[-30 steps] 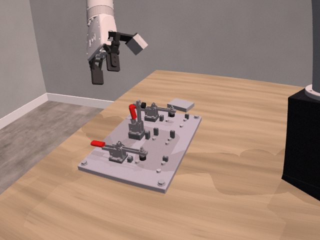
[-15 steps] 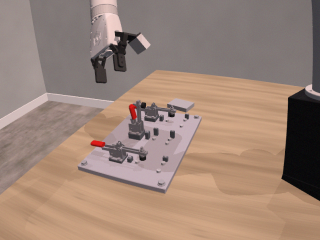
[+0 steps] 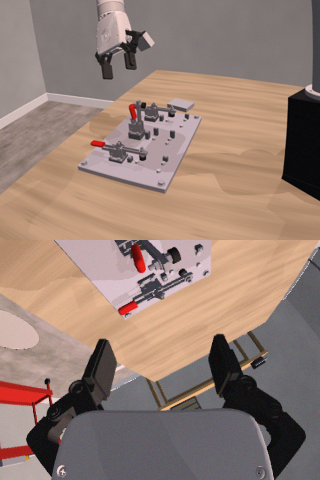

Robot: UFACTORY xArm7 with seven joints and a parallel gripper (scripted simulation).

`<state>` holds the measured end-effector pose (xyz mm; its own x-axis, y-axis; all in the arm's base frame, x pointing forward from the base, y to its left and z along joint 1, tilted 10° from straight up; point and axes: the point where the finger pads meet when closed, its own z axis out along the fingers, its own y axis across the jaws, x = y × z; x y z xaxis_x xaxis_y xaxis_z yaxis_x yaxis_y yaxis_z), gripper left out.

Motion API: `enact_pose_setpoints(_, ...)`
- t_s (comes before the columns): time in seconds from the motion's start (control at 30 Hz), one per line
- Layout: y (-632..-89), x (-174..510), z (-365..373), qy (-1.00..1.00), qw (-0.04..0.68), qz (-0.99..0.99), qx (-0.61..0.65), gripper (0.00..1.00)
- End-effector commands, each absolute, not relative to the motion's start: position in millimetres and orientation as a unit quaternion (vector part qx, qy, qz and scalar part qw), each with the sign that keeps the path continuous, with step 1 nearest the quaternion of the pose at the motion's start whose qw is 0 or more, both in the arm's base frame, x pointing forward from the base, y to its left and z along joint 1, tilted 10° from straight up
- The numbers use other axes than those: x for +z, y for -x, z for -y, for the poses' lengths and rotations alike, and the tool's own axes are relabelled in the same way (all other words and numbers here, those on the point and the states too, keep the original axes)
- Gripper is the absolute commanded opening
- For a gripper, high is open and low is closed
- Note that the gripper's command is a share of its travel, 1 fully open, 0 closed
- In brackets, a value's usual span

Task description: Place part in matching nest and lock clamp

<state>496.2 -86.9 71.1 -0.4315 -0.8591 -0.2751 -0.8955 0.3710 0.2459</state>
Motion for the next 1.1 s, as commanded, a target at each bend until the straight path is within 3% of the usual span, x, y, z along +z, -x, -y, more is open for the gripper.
enact_pose_setpoints(0.0, -497, 73, 88, 0.531, 0.052, -0.826, 0.179, 1.0)
enact_pose_setpoints(1.07, -458, 76, 140, 0.684, 0.03, -0.723, 0.095, 1.0)
